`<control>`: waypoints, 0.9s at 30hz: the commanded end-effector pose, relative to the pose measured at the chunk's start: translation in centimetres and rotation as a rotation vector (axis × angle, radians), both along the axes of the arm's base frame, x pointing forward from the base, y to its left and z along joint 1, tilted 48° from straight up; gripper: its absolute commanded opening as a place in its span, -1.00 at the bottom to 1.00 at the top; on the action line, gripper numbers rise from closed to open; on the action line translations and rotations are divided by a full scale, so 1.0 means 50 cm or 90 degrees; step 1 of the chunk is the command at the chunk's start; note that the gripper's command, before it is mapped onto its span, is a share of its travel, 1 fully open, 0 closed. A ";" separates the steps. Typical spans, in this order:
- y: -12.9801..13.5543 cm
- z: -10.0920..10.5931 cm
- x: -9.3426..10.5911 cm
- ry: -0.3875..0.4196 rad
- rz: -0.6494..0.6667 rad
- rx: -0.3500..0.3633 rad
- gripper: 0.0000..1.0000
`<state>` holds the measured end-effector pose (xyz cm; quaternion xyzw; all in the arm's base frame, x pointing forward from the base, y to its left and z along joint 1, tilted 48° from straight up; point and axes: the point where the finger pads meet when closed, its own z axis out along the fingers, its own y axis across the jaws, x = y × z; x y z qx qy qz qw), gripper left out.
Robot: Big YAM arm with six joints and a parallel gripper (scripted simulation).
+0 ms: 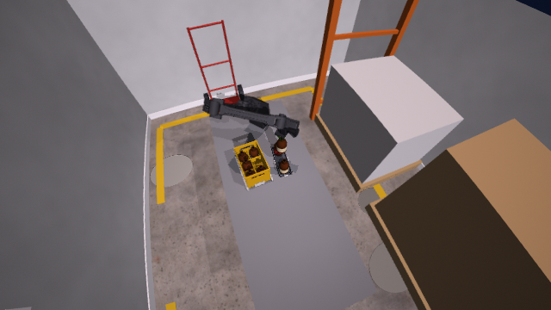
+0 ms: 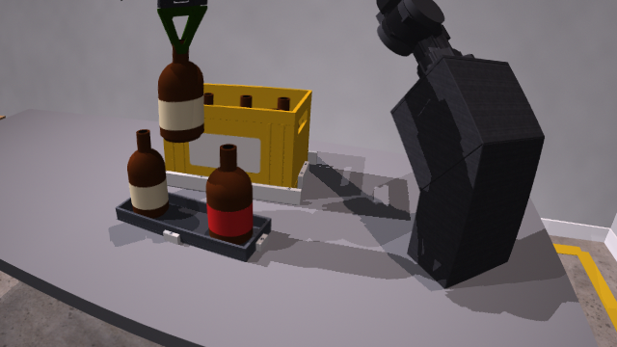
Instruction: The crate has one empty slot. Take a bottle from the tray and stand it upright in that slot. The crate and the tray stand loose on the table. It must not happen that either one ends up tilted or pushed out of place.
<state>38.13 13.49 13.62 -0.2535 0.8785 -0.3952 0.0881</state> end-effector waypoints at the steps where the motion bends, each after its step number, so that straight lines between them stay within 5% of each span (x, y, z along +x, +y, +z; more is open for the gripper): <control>1: 0.040 0.050 0.017 -0.032 0.013 0.027 -1.00; 27: 0.056 0.067 0.007 -0.034 0.011 0.029 -1.00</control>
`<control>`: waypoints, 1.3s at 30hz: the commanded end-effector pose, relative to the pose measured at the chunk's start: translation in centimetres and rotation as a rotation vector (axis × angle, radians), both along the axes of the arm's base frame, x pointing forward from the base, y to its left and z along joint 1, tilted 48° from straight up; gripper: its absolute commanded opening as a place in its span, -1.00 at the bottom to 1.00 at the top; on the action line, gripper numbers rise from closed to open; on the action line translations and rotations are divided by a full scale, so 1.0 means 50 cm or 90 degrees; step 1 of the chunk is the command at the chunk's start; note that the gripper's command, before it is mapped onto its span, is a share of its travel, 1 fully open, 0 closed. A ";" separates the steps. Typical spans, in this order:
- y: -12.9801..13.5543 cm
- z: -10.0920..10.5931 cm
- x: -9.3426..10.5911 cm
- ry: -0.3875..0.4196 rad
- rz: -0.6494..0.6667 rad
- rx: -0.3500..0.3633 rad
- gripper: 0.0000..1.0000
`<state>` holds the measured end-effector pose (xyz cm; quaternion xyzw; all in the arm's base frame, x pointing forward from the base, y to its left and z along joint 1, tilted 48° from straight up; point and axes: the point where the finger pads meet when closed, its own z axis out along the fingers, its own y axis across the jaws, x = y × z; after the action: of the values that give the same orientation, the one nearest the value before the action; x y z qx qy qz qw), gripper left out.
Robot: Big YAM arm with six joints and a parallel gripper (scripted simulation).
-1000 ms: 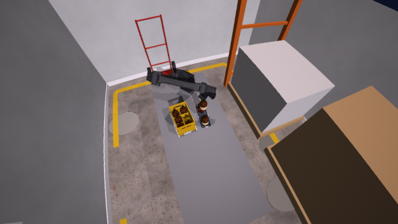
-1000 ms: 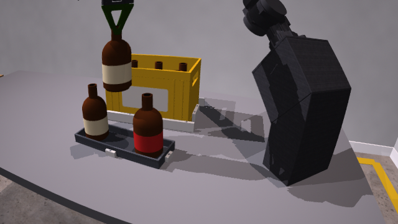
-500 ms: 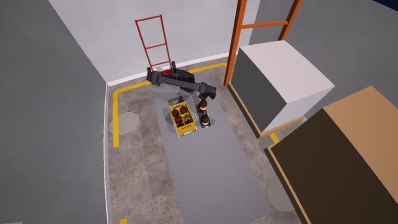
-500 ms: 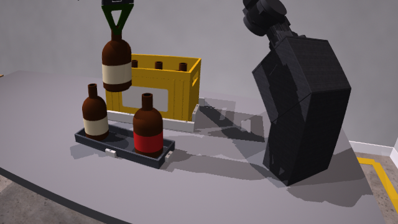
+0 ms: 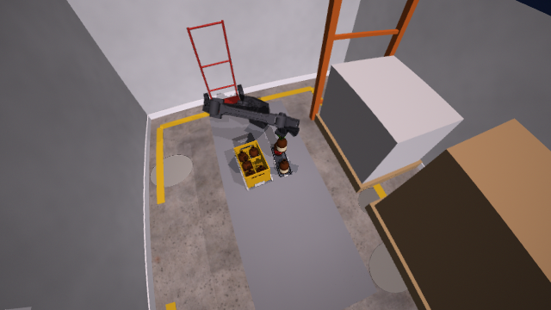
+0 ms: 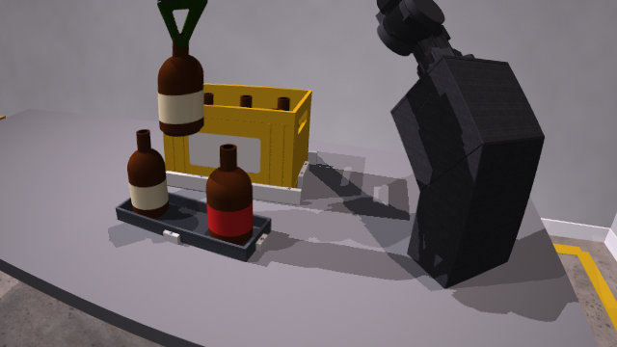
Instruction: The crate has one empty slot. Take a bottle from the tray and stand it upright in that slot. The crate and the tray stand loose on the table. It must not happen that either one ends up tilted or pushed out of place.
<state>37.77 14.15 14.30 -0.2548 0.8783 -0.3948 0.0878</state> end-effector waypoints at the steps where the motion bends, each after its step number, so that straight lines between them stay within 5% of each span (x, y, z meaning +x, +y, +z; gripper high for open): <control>1: 0.045 0.055 0.013 -0.035 0.009 0.029 -1.00; 39: 0.056 0.067 0.005 -0.034 0.010 0.029 -1.00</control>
<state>37.31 14.93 15.13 -0.2536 0.8784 -0.3953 0.0884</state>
